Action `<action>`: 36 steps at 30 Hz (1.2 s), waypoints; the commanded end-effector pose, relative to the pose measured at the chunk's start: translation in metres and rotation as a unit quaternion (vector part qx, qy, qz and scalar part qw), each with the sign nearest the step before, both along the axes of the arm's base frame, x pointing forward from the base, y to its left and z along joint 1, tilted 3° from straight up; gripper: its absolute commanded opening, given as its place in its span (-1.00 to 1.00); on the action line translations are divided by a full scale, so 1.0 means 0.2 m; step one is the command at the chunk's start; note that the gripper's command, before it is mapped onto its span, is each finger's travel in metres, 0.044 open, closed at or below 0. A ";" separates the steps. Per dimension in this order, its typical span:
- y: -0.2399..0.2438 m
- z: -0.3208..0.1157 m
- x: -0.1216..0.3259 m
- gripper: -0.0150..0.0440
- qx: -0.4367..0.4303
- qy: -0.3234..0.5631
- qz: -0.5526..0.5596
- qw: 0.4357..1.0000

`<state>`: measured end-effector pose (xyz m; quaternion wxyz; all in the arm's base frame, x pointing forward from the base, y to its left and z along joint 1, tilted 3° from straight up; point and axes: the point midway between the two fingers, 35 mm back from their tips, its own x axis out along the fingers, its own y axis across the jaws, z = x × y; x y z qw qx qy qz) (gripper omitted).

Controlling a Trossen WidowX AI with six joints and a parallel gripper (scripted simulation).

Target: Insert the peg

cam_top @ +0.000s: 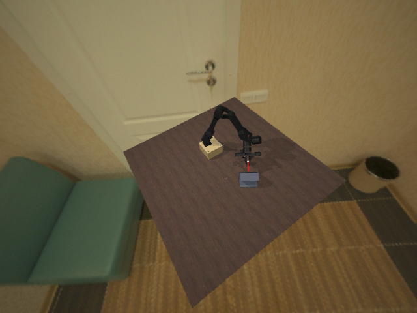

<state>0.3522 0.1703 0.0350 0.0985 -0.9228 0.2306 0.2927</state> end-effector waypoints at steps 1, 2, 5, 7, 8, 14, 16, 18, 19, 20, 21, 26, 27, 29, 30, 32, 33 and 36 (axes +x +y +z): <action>-0.01 -0.01 0.01 -0.49 -0.001 0.001 0.001 1.000; -0.01 -0.01 0.01 -0.49 -0.001 0.001 0.001 1.000; -0.01 -0.02 0.01 -0.49 -0.001 0.001 0.001 1.000; -0.01 -0.02 0.02 -0.49 -0.001 0.001 0.001 1.000; -0.01 -0.02 0.02 -0.49 -0.001 0.001 0.000 1.000; -0.02 -0.04 0.03 -0.49 -0.001 0.001 0.000 1.000; -0.02 -0.04 0.04 -0.49 -0.001 0.001 0.000 1.000; -0.03 -0.04 0.04 -0.49 -0.001 0.001 0.000 1.000; -0.03 -0.05 0.04 -0.49 -0.001 0.001 0.000 1.000; -0.03 -0.05 0.05 -0.49 -0.001 0.001 0.000 1.000; -0.03 -0.05 0.05 -0.49 -0.001 0.001 0.000 1.000; -0.04 -0.06 0.06 -0.49 -0.001 0.001 0.000 1.000; -0.04 -0.06 0.06 -0.49 -0.001 0.001 0.000 1.000; -0.04 -0.07 0.07 -0.49 -0.001 0.000 0.000 1.000; -0.04 -0.07 0.07 -0.49 -0.001 0.000 0.000 1.000; -0.05 -0.07 0.08 -0.49 -0.001 0.000 0.000 1.000; -0.05 -0.07 0.08 -0.49 -0.001 0.000 0.000 1.000; -0.05 -0.08 0.09 -0.49 -0.001 0.000 0.000 1.000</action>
